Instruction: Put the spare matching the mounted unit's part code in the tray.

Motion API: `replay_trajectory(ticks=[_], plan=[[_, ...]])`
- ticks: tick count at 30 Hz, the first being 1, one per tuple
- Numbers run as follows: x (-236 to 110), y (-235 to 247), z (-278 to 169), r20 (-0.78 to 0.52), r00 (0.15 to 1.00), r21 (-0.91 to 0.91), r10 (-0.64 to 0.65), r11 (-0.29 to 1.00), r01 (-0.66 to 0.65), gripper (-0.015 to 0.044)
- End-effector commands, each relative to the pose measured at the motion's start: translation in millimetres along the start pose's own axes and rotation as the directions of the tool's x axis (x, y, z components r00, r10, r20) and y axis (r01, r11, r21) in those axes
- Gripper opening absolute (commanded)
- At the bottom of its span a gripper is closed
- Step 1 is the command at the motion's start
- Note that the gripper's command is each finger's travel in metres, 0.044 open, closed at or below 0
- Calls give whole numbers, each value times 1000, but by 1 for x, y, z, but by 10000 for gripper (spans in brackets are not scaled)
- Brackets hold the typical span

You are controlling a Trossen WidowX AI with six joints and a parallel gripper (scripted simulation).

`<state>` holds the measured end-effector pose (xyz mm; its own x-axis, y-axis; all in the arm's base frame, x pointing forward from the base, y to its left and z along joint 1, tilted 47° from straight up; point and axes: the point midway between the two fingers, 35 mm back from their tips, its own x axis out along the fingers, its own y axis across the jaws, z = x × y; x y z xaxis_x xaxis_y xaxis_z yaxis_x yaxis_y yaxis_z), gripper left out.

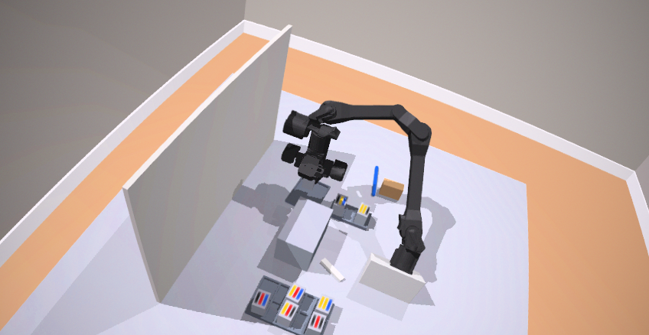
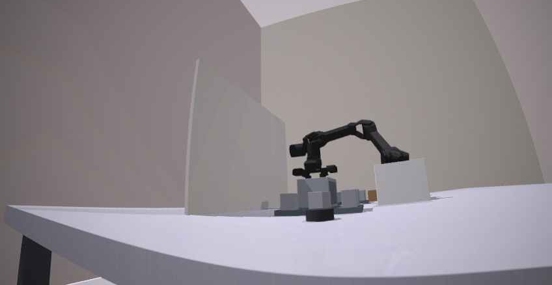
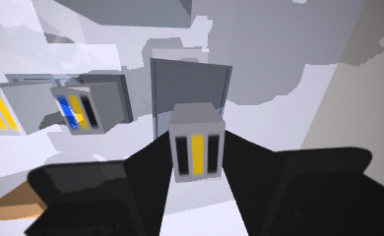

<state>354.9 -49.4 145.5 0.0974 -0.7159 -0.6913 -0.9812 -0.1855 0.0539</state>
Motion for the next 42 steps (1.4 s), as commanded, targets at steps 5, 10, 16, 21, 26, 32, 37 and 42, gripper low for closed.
replay_trajectory(ticks=[5, 10, 16, 21, 26, 32, 37, 42], plan=[[6, 0, 0, -4, 1000, -5, -3, 1000, 3, 0], [9, 0, 0, -5, 1000, -5, -3, 1000, 3, 0], [14, 1, 0, -6, 1000, -5, -3, 1000, 3, 0], [18, 1, 0, -6, 1000, -5, -3, 1000, 3, 0], [22, 1, -1, -7, 1000, -5, -3, 1000, 3, 0], [26, 2, -1, -8, 1000, -5, -3, 1000, 3, 0], [30, 3, -1, -9, 1000, -5, -3, 1000, 3, 0], [34, 3, -1, -10, 1000, -5, -2, 1000, 2, 0]])
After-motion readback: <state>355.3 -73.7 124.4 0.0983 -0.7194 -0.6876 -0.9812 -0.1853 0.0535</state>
